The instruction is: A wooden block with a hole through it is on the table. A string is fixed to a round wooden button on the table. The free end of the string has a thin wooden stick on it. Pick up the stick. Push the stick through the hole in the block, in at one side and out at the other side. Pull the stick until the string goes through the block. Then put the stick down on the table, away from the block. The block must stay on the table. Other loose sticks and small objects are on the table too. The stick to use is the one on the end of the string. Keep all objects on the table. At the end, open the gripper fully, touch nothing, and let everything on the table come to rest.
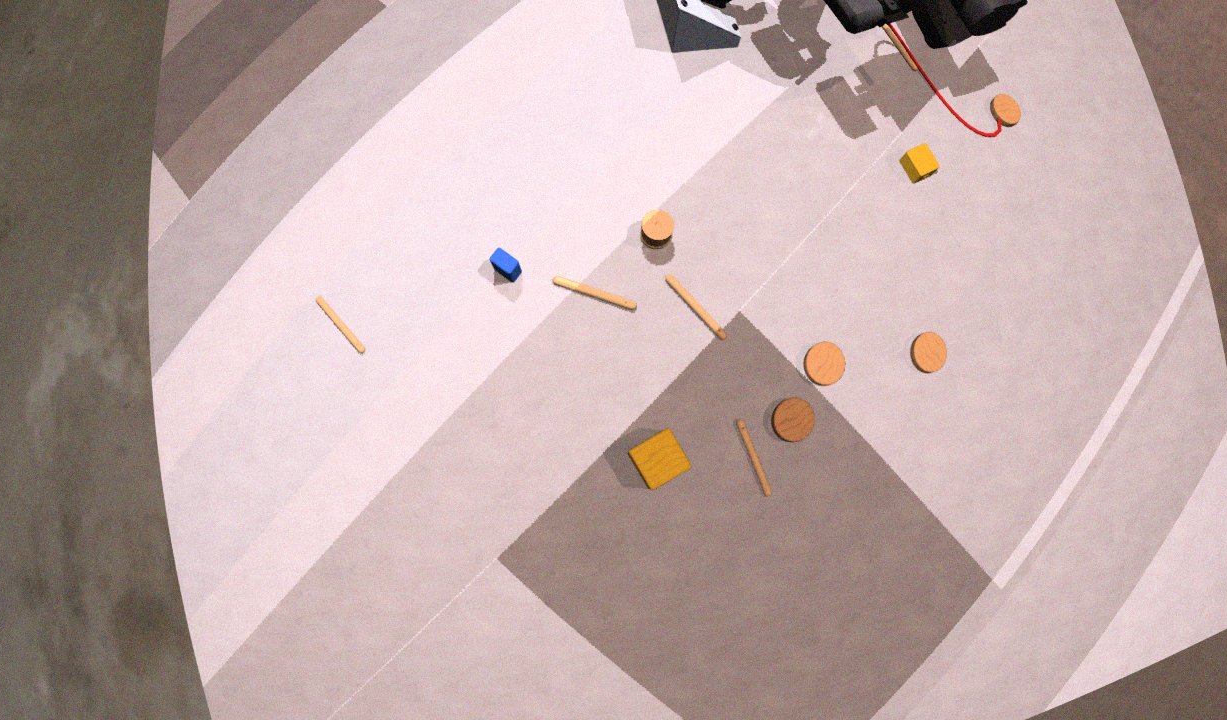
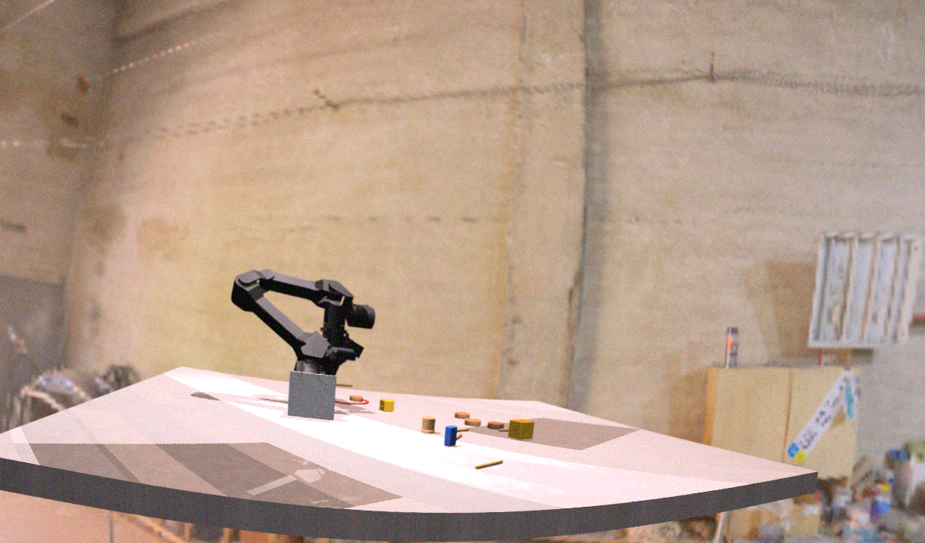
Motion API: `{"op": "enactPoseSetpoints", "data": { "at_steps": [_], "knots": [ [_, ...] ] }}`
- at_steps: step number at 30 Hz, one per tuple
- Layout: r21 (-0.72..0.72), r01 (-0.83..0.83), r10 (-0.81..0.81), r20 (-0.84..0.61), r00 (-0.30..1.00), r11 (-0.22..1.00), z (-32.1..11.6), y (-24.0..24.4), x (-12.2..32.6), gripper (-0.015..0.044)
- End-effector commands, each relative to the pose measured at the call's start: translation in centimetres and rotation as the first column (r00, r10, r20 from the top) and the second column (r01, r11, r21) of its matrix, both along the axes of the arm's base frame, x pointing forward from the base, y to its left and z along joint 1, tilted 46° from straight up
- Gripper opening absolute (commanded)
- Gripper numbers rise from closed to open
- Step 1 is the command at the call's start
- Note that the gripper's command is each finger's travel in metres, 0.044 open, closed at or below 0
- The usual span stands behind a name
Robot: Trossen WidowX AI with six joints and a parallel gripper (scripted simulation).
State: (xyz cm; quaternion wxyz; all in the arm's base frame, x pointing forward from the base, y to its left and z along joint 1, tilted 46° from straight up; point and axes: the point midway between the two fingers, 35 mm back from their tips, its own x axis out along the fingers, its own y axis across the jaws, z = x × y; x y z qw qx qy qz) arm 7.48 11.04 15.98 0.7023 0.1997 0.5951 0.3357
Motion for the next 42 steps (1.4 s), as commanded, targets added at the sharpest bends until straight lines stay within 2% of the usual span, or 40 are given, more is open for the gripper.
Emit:
{"op": "enactPoseSetpoints", "data": {
  "at_steps": [1, 42],
  "knots": [
    [0.005, -0.003, 0.003, 0.000, 1.000, 1.000, -0.4, 0.1, 0.3, 0.0000],
    [0.005, -0.004, 0.004, 0.001, 1.000, 1.000, -4.9, 0.4, 3.3, 0.0000]
  ]
}}
